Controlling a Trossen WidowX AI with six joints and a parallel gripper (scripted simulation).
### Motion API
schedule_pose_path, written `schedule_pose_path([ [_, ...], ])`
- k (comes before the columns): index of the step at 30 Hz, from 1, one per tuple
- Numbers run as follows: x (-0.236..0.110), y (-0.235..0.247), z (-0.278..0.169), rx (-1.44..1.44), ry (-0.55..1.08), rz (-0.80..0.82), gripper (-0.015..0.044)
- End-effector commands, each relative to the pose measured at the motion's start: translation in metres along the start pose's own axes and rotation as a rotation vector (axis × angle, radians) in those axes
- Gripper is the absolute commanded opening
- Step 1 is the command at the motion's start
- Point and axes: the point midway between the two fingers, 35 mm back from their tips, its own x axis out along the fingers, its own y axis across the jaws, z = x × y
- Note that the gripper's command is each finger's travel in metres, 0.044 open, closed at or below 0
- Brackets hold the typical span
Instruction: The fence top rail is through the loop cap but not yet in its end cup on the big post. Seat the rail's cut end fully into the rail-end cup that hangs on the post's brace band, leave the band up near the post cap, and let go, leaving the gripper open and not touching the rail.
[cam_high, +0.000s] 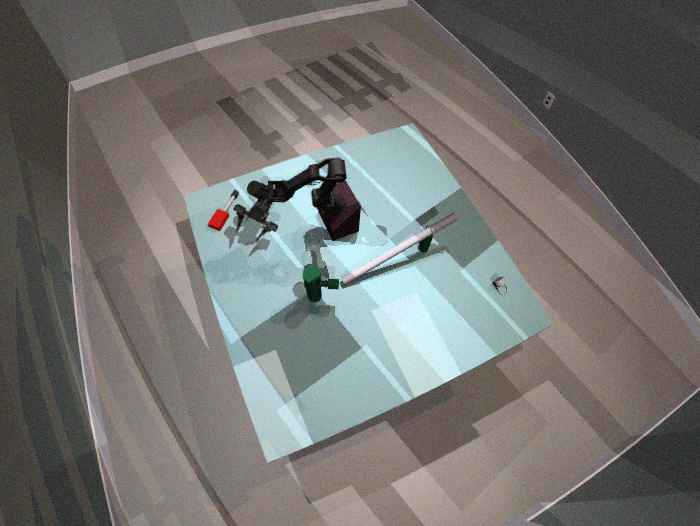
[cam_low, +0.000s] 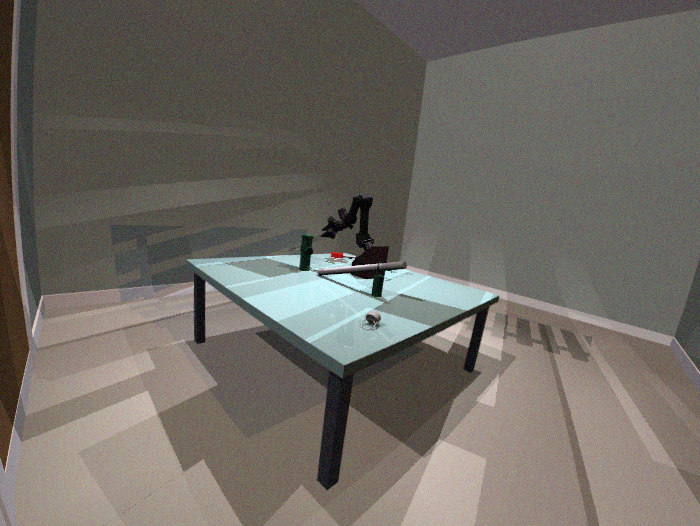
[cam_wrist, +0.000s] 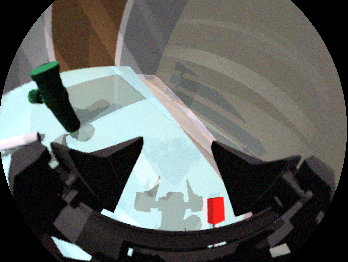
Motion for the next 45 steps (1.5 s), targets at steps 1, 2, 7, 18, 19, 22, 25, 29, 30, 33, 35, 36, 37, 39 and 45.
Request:
schedule_pose_path([
  [1, 0.001, 0.000, 0.000, 0.003, -0.001, 0.002, 0.0426],
  [2, 0.002, 0.001, 0.001, 0.013, -0.005, 0.007, 0.0440],
  [7, 0.025, 0.013, 0.017, 0.156, -0.047, 0.089, 0.0440],
  [18, 0.081, 0.076, 0.076, 0.511, -0.086, 0.386, 0.0440],
  [19, 0.084, 0.083, 0.083, 0.538, -0.084, 0.416, 0.0440],
  [22, 0.092, 0.106, 0.103, 0.609, -0.072, 0.506, 0.0440],
  [25, 0.096, 0.131, 0.124, 0.669, -0.055, 0.596, 0.0440],
  [29, 0.095, 0.166, 0.154, 0.734, -0.021, 0.718, 0.0440],
  [30, 0.094, 0.175, 0.161, 0.747, -0.012, 0.748, 0.0440],
  [33, 0.088, 0.199, 0.181, 0.775, 0.015, 0.825, 0.0440],
  [35, 0.083, 0.213, 0.194, 0.788, 0.033, 0.872, 0.0440],
  [36, 0.080, 0.220, 0.200, 0.793, 0.042, 0.896, 0.0440],
  [37, 0.076, 0.227, 0.206, 0.798, 0.052, 0.919, 0.0440],
  [39, 0.068, 0.242, 0.219, 0.805, 0.072, 0.965, 0.0440],
  [45, 0.028, 0.291, 0.262, 0.807, 0.145, 1.125, 0.0440],
])
